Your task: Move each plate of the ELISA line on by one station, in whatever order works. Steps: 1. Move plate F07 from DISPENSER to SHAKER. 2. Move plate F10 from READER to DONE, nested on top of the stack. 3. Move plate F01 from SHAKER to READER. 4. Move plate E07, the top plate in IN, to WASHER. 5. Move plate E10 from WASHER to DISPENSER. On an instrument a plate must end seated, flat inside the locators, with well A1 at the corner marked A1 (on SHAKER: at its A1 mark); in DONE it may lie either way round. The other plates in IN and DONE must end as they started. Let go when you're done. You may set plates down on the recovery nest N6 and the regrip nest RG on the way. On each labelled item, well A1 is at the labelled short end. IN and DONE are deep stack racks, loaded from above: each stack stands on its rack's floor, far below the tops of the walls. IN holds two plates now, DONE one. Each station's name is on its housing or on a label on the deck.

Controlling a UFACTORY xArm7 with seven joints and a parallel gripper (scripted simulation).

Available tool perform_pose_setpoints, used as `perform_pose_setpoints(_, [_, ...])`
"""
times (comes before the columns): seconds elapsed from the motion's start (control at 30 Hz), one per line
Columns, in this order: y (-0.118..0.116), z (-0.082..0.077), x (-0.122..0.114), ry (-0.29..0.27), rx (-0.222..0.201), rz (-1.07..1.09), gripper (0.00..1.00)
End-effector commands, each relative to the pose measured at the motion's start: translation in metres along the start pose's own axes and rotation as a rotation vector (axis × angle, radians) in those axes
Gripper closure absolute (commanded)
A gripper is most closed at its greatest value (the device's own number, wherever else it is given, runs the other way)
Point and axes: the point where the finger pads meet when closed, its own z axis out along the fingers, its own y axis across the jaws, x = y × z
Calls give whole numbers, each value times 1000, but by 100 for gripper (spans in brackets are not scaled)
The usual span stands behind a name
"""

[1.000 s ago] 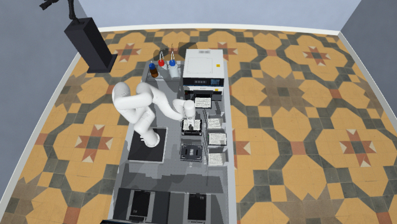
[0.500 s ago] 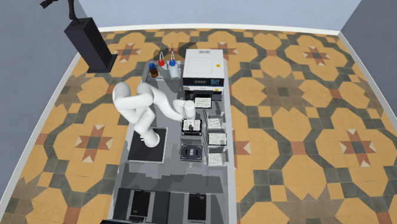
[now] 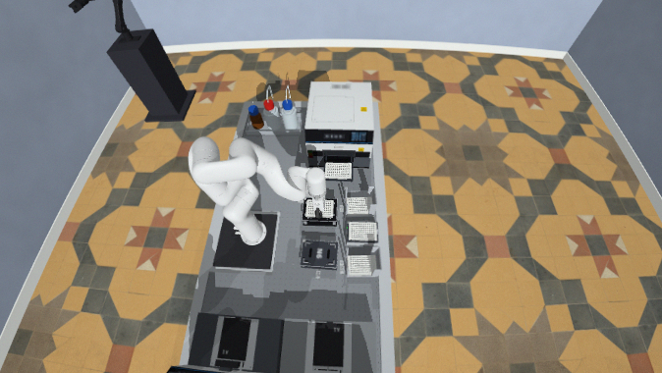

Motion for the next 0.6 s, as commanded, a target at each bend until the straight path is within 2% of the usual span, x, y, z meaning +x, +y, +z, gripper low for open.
perform_pose_setpoints(0.0, [0, 1, -1, -3, -1, 0, 100])
perform_pose_setpoints(0.47, [0, 1, -1, -3, -1, 0, 100])
perform_pose_setpoints(0.5, [0, 1, -1, -3, -1, 0, 0])
perform_pose_setpoints(0.57, [0, 1, -1, -3, -1, 0, 0])
